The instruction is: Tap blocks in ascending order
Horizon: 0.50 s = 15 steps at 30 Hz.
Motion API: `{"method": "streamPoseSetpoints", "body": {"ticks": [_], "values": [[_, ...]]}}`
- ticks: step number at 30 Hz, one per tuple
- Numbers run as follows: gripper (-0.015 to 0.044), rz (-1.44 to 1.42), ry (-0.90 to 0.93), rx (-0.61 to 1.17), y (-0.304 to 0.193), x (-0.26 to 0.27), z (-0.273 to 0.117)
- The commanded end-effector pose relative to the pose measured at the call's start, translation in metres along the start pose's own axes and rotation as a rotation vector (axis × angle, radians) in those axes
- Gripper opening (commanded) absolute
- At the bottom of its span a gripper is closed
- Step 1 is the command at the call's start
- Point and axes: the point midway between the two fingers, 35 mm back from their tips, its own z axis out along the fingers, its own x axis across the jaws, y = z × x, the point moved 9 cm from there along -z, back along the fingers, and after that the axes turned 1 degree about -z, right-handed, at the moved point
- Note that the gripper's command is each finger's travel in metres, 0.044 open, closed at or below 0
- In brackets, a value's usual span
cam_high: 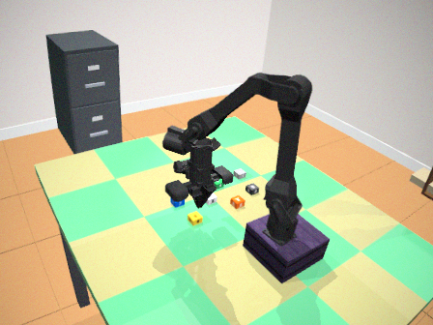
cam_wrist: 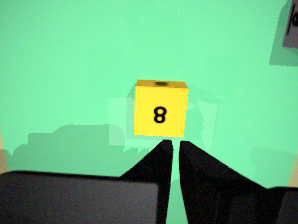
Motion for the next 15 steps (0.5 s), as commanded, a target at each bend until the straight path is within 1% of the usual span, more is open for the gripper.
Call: {"method": "streamPoseSetpoints", "body": {"ticks": [1, 3, 4, 10, 13, 15], "values": [[0.0020, 0.002, 0.012, -0.021, 0.003, 0.001, -0.049], [0.0020, 0.002, 0.012, -0.021, 0.000, 0.000, -0.071], [0.0020, 0.002, 0.012, -0.021, 0.000, 0.000, -0.073], [0.0020, 0.001, 0.014, -0.022, 0.002, -0.003, -0.074], [0.0020, -0.002, 0.023, -0.026, 0.018, -0.018, -0.074], [0.0020, -0.003, 0.026, -0.031, 0.033, -0.038, -0.074]]}}
